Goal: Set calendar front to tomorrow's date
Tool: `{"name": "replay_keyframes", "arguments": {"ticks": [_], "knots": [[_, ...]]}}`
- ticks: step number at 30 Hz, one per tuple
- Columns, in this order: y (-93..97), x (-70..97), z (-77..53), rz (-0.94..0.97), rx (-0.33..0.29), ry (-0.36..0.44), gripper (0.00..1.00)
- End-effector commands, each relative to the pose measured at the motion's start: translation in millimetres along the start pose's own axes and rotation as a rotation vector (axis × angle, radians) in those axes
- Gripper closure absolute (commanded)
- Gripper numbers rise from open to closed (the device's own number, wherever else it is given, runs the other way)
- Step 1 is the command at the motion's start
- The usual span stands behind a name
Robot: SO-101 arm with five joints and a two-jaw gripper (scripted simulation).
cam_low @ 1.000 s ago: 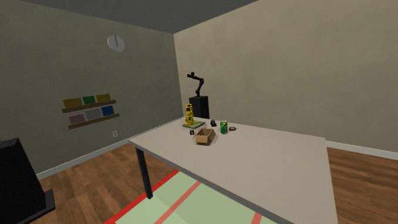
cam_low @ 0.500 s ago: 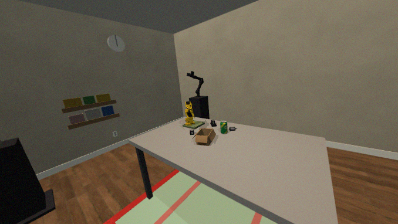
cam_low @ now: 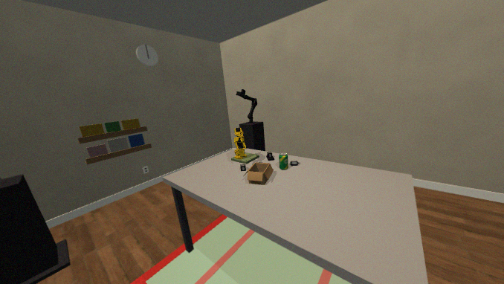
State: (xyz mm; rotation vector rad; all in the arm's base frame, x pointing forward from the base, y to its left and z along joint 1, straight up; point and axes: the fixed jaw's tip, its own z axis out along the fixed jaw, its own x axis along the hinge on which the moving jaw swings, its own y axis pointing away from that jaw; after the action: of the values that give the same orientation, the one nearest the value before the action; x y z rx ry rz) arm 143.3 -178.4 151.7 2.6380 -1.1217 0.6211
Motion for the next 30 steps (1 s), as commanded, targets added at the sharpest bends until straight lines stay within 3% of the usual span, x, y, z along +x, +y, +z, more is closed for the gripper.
{"name": "replay_keyframes", "arguments": {"ticks": [1,14,30], "knots": [[2.0,1.3,-5.0,0.011,-0.004,0.02,0.65],[1.2,0.8,-4.5,0.092,-0.001,0.02,0.65],[-1.9,-0.6,-2.7,0.358,0.007,0.019,0.65]]}}
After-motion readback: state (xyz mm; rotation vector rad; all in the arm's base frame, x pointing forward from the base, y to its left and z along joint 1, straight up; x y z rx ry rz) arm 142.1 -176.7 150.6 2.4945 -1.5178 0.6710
